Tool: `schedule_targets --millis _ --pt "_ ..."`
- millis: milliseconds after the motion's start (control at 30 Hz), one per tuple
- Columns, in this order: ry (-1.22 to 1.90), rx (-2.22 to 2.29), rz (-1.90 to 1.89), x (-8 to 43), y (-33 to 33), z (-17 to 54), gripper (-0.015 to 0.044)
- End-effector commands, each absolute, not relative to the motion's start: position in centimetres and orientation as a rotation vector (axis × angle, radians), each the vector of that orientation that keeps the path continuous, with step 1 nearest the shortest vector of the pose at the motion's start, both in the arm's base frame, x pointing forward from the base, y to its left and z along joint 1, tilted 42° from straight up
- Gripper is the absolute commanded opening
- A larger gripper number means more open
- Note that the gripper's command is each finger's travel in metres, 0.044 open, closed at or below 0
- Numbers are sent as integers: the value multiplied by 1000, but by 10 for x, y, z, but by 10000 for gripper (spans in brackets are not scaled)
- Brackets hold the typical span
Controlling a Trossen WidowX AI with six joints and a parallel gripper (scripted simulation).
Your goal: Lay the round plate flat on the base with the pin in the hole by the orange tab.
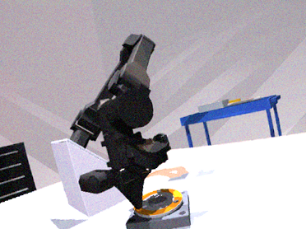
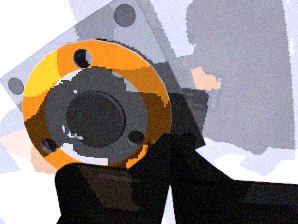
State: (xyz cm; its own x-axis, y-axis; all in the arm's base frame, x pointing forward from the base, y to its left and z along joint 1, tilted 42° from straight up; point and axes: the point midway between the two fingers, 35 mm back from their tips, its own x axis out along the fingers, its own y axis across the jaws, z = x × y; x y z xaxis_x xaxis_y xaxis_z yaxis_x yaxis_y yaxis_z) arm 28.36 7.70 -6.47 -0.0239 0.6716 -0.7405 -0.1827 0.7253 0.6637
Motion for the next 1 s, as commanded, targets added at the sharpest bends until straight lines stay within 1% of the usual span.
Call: schedule_targets --millis 0,967 --pt "1457 428 720 275 78 -66 0" --pt "1458 429 720 256 80 -59 0"
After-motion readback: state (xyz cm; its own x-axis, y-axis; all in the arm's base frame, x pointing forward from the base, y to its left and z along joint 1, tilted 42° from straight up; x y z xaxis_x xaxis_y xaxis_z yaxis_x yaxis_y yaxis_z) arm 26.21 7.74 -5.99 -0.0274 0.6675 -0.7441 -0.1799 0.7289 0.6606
